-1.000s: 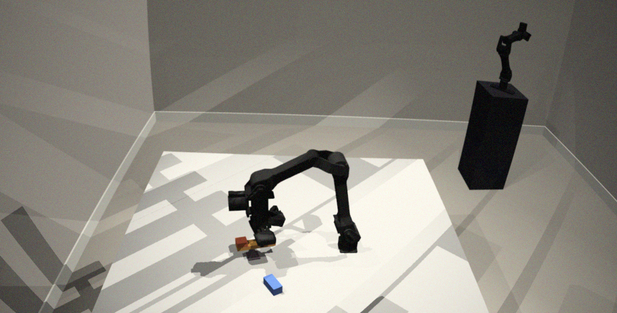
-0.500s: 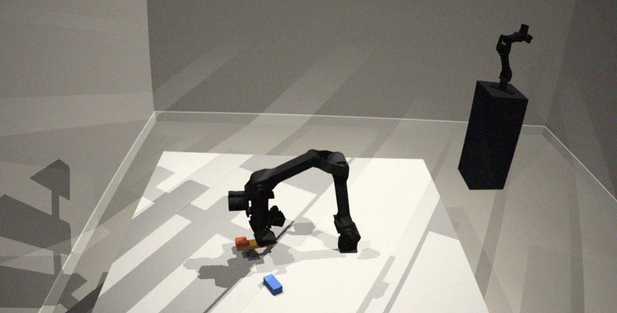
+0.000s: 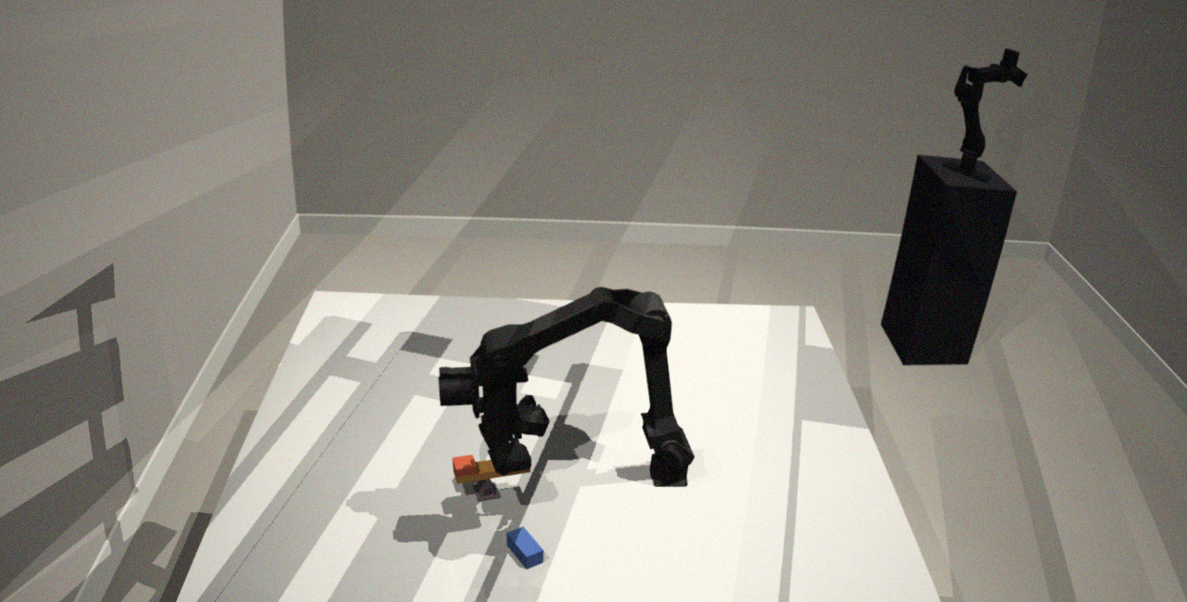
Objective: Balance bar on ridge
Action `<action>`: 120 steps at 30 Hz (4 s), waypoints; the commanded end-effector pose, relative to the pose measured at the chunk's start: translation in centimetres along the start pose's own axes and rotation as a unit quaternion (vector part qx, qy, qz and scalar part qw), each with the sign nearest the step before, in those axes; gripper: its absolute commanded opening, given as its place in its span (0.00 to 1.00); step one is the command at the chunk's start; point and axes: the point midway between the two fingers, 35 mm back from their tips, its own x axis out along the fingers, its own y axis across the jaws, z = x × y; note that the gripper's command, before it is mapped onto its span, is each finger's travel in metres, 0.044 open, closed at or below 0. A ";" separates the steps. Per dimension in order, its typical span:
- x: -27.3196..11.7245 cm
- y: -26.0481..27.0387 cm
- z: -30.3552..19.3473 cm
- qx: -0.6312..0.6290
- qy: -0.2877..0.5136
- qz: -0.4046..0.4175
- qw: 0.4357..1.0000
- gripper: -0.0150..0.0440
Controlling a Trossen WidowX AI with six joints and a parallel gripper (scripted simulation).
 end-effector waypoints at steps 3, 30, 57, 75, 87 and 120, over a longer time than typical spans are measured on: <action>0.0 0.0 0.0 0.000 0.000 0.000 1.000 0.25; 0.0 0.0 0.0 0.000 0.000 0.000 1.000 0.54; 0.0 0.0 0.0 0.000 0.000 0.000 1.000 0.55; 0.0 0.0 0.0 0.000 0.000 0.000 1.000 0.70; -1.8 0.0 -0.3 0.000 0.000 0.000 1.000 1.00; -10.0 0.0 0.0 0.000 0.000 0.000 1.000 1.00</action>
